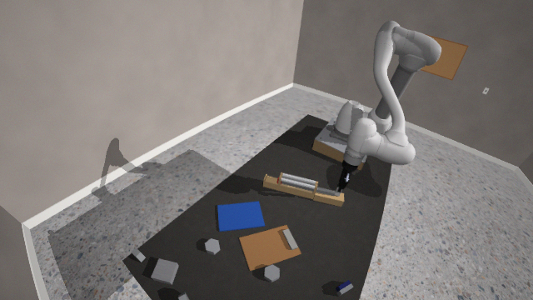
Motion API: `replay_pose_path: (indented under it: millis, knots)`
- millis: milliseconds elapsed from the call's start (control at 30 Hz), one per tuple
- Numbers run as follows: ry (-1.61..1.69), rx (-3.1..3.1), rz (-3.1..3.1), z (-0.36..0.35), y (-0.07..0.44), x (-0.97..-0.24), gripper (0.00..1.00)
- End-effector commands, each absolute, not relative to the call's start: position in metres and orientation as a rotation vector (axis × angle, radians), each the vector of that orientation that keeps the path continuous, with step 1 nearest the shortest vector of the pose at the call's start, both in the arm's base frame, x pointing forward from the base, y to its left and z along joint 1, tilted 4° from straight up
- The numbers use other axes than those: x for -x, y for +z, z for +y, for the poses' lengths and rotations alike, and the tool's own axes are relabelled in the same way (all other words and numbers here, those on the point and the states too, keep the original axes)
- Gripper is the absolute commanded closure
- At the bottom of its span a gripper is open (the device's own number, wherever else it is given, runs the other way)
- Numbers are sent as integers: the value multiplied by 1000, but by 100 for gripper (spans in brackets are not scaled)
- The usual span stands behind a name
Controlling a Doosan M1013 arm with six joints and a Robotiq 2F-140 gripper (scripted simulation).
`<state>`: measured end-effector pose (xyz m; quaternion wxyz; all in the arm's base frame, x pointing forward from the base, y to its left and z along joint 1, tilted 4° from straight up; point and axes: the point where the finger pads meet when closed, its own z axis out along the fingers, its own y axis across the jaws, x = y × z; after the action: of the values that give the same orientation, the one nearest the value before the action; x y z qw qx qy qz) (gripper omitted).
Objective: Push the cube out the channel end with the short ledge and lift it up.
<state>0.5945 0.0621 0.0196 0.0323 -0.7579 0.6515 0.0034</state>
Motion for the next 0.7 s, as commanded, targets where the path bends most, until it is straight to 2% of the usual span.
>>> replay_pose_path:
  millis: [0,667]
  knots:
    - [7,2327,2006,57,18,-596,100]
    - [7,2327,2006,41,17,-599,100]
